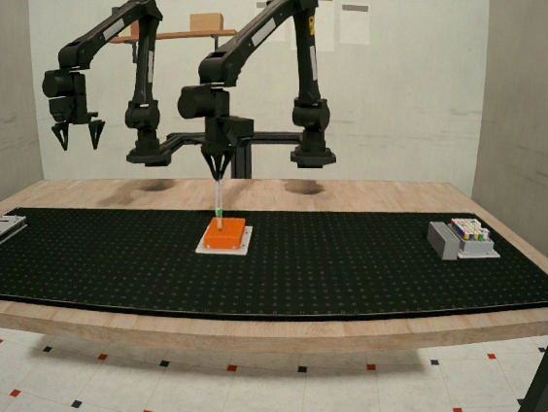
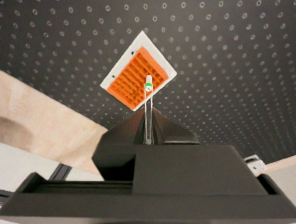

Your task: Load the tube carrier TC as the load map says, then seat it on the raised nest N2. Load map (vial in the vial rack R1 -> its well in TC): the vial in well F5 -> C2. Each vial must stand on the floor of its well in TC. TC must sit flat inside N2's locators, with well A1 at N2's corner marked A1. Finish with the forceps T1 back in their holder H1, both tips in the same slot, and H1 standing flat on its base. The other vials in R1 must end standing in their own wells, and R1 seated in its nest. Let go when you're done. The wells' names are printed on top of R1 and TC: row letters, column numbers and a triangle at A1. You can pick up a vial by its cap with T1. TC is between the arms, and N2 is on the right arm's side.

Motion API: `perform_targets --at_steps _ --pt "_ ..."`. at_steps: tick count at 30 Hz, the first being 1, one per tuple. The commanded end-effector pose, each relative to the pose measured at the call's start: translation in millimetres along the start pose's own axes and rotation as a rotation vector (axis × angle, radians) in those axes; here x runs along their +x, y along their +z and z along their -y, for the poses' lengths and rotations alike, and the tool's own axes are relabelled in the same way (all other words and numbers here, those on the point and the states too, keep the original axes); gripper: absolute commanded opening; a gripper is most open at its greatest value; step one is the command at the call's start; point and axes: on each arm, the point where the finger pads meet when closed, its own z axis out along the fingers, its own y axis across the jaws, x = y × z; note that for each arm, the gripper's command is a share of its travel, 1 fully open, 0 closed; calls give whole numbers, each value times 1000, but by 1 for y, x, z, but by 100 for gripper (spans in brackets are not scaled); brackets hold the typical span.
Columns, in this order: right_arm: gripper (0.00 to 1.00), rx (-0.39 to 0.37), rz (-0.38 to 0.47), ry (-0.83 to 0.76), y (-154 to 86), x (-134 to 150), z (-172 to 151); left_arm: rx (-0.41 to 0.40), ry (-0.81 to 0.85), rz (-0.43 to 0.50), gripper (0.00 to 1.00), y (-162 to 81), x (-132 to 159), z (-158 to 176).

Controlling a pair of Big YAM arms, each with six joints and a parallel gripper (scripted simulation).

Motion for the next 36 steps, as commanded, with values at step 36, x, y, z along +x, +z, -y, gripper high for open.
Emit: perform_targets --at_steps 36 --pt "100 -4 -14 -8 0 -1 0 29 7 6 9 6 -5 10"
